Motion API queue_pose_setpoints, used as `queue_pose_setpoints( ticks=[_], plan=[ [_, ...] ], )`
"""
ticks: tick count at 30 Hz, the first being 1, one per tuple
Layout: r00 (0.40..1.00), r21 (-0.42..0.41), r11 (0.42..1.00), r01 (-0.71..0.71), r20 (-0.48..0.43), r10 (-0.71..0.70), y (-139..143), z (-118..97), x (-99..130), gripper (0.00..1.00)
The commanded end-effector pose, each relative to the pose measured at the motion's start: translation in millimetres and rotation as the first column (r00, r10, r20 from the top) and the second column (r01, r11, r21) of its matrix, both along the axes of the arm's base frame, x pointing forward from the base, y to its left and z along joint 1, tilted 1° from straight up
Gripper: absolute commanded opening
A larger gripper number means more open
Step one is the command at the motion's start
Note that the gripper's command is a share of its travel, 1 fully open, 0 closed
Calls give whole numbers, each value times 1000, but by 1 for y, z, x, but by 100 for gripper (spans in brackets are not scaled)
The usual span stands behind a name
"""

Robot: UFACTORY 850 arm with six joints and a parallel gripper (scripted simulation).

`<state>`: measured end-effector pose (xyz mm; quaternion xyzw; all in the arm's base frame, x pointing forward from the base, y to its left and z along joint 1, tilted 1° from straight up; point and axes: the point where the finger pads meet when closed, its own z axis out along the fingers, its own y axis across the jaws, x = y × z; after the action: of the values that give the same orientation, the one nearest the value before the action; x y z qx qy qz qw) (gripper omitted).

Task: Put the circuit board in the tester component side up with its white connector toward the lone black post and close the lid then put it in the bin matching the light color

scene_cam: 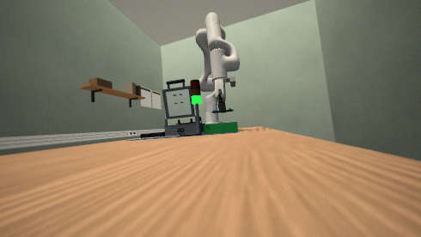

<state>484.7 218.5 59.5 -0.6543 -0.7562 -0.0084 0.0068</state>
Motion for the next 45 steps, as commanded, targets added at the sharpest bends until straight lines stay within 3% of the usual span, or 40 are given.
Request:
queue_pose_setpoints(
  ticks=[1, 15, 45],
  plan=[
    [1000, 1, 1000, 0, 2, 0, 1, 1, 1, 79],
    [1000, 1, 1000, 0, 2, 0, 1, -8, 1, 79],
    [1000, 1, 1000, 0, 2, 0, 3, -81, 1, 79]
  ],
)
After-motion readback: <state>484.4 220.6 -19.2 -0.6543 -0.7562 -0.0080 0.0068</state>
